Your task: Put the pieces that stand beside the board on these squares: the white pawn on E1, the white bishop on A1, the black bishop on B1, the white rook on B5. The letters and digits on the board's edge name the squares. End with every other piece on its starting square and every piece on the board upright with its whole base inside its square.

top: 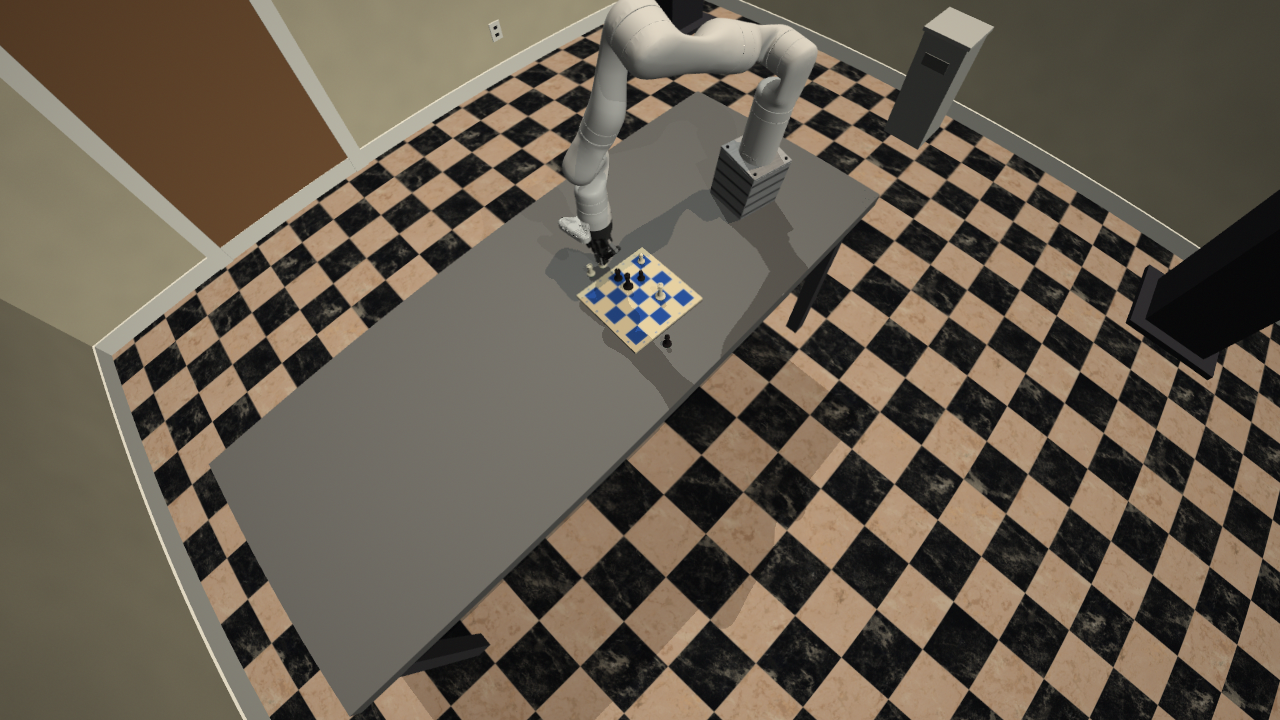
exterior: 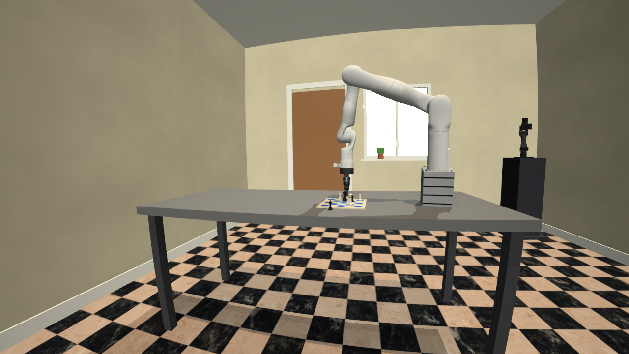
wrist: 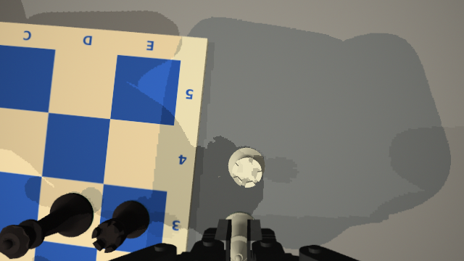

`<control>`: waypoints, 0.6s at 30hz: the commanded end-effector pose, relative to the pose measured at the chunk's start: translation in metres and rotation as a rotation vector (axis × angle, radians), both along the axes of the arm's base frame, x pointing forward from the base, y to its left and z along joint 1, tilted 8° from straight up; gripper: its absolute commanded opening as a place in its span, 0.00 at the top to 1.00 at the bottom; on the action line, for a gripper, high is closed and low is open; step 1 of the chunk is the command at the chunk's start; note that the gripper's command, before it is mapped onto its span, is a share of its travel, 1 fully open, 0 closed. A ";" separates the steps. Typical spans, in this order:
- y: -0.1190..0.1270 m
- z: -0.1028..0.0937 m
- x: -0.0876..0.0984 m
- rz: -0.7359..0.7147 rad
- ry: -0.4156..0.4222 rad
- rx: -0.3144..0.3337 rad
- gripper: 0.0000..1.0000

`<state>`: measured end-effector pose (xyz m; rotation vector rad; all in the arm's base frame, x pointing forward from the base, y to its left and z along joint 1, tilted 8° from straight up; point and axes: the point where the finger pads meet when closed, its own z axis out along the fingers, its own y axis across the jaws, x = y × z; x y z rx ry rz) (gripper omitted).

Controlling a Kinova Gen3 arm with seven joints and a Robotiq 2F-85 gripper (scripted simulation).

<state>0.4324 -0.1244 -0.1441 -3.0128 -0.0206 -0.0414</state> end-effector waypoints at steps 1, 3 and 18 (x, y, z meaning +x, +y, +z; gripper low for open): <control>0.000 0.001 0.001 0.000 -0.002 -0.001 1.00; 0.000 0.001 0.001 0.000 -0.002 -0.001 1.00; 0.000 0.001 0.001 0.000 -0.002 -0.001 1.00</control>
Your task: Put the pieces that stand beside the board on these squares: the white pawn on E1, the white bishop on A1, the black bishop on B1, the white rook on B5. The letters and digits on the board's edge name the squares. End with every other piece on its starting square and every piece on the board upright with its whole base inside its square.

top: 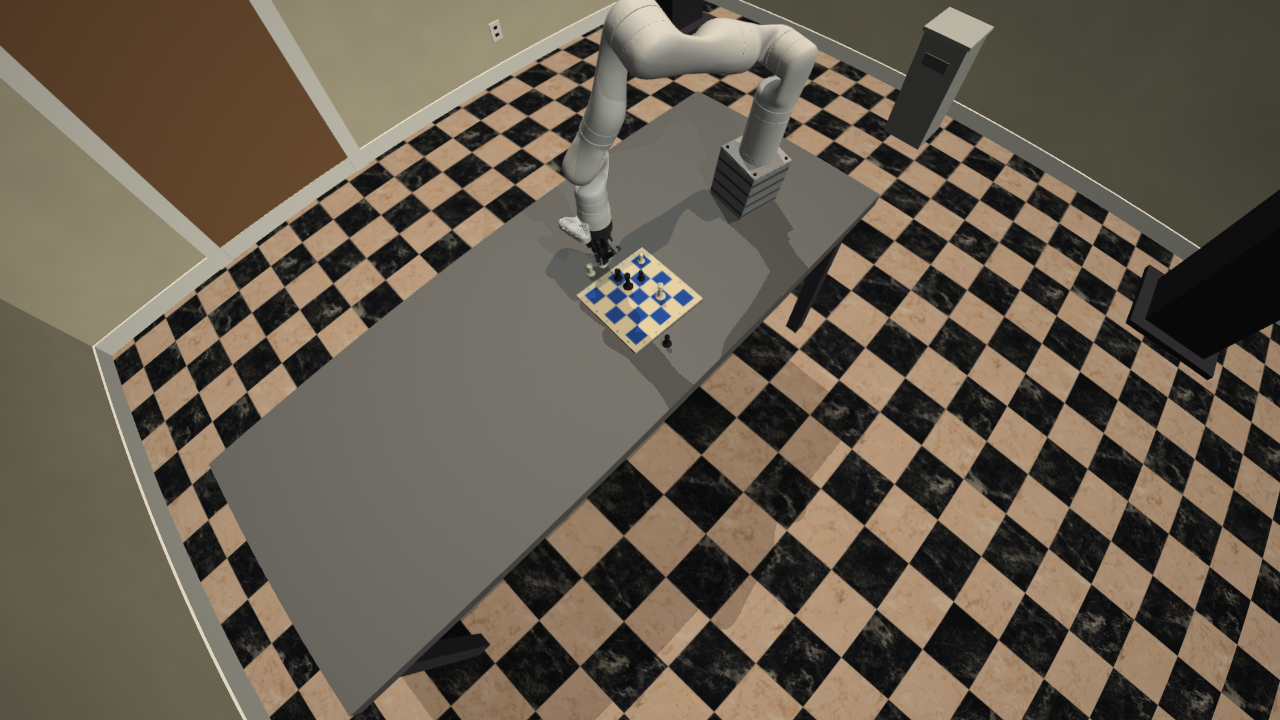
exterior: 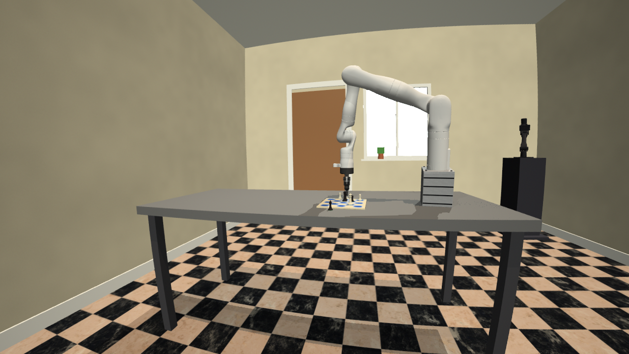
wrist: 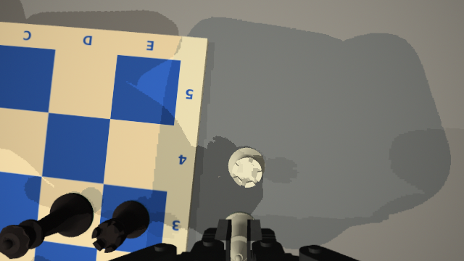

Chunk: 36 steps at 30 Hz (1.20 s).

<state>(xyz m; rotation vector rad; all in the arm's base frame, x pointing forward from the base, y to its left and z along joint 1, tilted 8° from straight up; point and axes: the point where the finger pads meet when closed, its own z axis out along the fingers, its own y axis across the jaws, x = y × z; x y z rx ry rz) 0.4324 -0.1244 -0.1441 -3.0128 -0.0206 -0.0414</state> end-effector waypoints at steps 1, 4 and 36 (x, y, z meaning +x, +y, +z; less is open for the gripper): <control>0.000 0.001 0.001 0.000 -0.002 -0.001 1.00; 0.000 0.001 0.001 0.000 -0.002 -0.001 1.00; -0.013 0.100 -0.002 0.000 -0.002 -0.001 1.00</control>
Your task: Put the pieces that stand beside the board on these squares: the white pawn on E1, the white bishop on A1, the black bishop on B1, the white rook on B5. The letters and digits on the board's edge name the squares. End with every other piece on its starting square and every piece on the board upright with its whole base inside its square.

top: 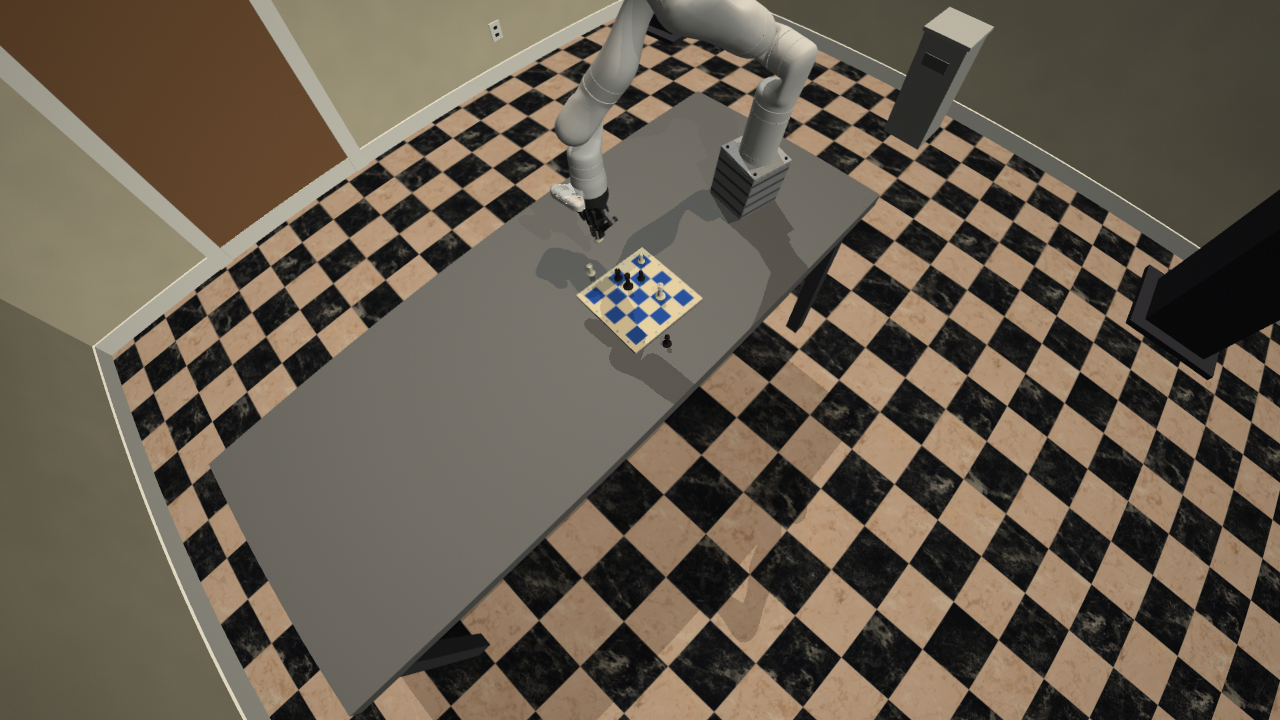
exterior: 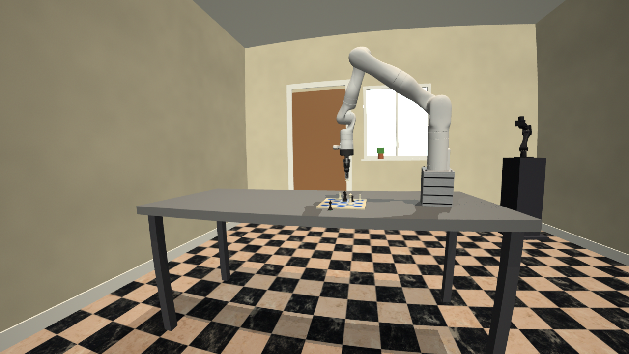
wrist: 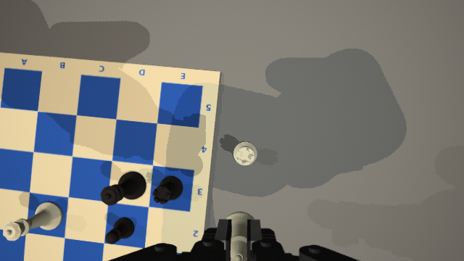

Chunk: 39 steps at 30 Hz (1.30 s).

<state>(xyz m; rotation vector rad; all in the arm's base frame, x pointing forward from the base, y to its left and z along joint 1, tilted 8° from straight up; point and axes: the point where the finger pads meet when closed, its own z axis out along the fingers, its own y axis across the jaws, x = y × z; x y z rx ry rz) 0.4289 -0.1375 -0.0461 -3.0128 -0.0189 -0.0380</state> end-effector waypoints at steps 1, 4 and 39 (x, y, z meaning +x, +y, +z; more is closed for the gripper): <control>0.000 0.002 0.001 0.001 -0.004 -0.001 1.00; 0.000 0.002 0.001 0.001 -0.004 -0.001 1.00; 0.219 0.034 -0.056 -0.102 0.009 0.002 1.00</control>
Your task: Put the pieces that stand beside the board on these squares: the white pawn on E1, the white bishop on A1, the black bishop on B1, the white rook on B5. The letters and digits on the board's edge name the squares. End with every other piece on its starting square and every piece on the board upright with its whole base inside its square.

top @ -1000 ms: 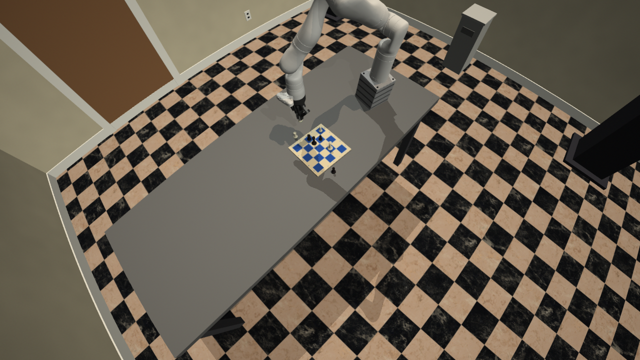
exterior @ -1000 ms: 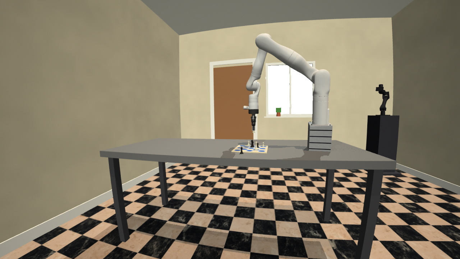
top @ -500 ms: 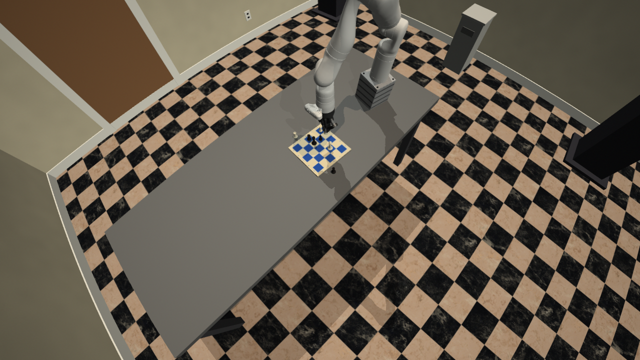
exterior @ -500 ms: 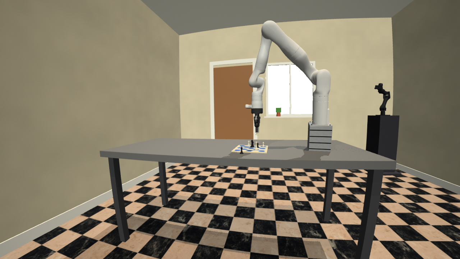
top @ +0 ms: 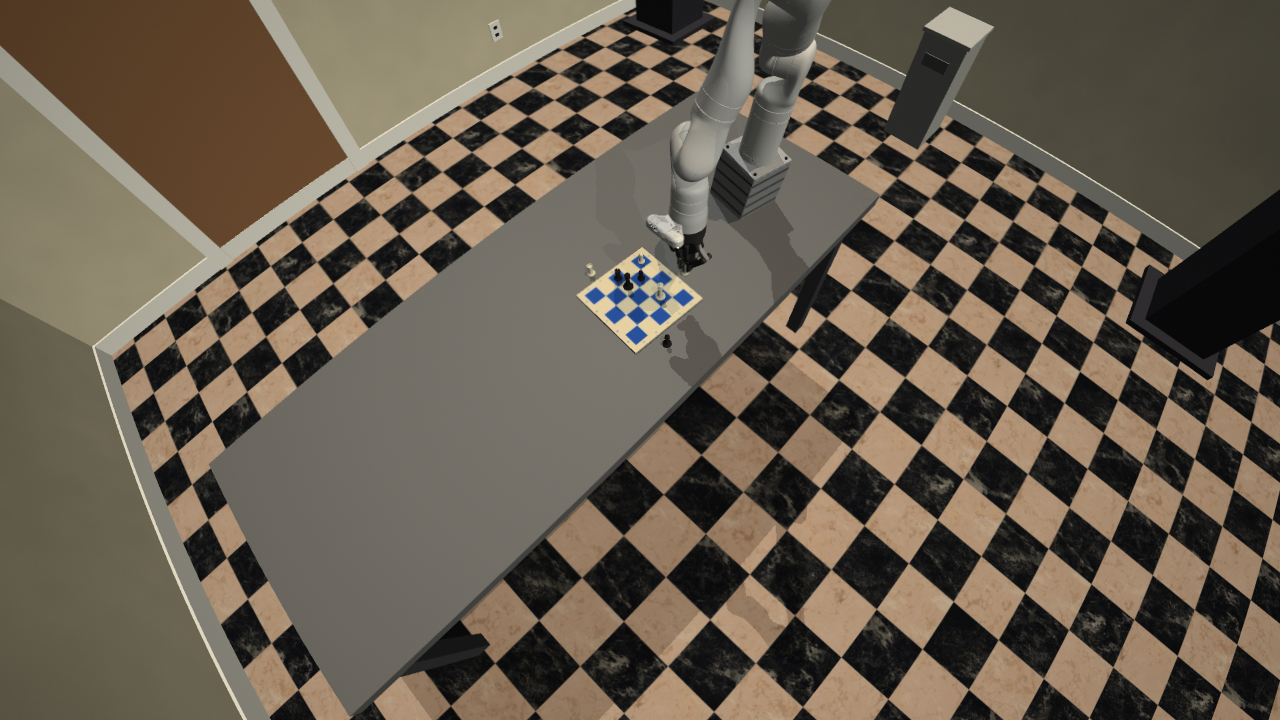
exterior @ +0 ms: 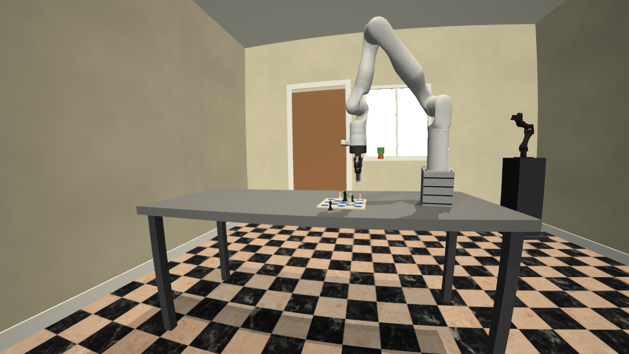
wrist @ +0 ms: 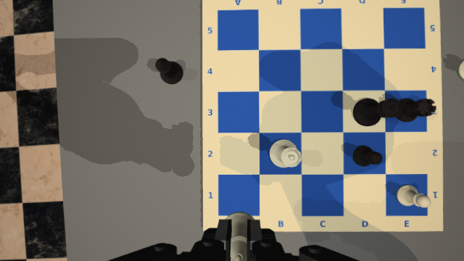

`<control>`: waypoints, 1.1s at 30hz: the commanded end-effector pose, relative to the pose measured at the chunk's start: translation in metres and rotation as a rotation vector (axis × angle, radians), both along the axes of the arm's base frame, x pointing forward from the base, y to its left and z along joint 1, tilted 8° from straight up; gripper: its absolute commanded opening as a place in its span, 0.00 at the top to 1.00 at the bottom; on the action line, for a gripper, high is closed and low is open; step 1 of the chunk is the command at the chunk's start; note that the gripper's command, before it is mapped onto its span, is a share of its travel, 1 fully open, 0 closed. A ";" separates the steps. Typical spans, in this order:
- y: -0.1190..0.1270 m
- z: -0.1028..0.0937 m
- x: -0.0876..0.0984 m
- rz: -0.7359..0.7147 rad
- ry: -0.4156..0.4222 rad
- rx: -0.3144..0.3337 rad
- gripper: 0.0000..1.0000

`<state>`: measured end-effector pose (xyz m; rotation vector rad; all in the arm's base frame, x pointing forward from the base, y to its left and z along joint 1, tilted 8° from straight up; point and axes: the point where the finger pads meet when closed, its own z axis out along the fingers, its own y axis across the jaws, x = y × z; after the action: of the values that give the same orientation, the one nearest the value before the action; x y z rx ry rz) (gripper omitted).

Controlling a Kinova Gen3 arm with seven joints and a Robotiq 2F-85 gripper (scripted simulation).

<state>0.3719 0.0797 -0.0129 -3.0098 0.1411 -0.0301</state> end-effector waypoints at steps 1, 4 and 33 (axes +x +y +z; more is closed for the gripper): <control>0.001 0.001 0.001 0.003 -0.003 0.001 1.00; 0.001 0.001 0.001 0.003 -0.003 0.001 1.00; 0.010 -0.063 0.003 0.003 -0.003 0.001 1.00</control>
<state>0.3775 0.0942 -0.0662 -3.0095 0.1158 -0.0478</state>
